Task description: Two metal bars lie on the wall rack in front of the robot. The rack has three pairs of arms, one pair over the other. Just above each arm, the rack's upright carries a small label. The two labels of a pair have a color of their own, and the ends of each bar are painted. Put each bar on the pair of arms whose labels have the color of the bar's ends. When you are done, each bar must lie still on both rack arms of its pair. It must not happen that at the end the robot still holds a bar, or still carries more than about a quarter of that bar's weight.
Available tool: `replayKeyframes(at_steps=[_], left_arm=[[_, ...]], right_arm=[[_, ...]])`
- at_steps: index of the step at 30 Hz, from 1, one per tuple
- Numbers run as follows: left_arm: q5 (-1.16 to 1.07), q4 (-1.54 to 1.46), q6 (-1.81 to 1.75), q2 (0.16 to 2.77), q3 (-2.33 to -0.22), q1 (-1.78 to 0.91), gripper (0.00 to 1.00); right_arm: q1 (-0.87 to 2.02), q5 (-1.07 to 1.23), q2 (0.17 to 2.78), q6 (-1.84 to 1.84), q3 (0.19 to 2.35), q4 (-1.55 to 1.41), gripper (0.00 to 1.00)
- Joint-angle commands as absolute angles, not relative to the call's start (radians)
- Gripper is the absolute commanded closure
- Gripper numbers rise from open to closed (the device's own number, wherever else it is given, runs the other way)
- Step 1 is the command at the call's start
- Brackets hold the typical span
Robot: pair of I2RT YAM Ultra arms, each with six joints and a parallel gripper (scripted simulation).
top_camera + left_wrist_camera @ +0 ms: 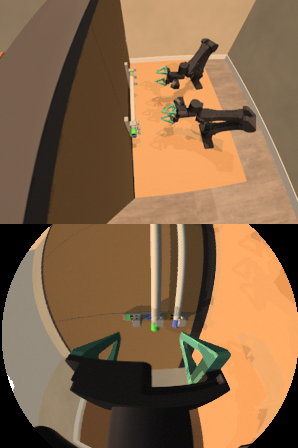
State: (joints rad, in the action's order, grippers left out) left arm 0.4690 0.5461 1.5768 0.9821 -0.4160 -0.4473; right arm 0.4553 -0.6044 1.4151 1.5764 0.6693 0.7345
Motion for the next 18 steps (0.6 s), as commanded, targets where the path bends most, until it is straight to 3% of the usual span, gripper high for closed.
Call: replayKeyframes(at_steps=[1, 18], left_arm=[[0.454, 0.624, 1.569, 1.033, -0.403, -0.439, 0.0], [0.388, 0.874, 1.568, 1.29, -0.407, -0.373, 0.0]], right_arm=[[0.444, -0.593, 1.455, 1.569, 0.665, 0.787, 0.0], [0.383, -0.532, 1.644, 1.57, 0.704, 0.937, 0.0]])
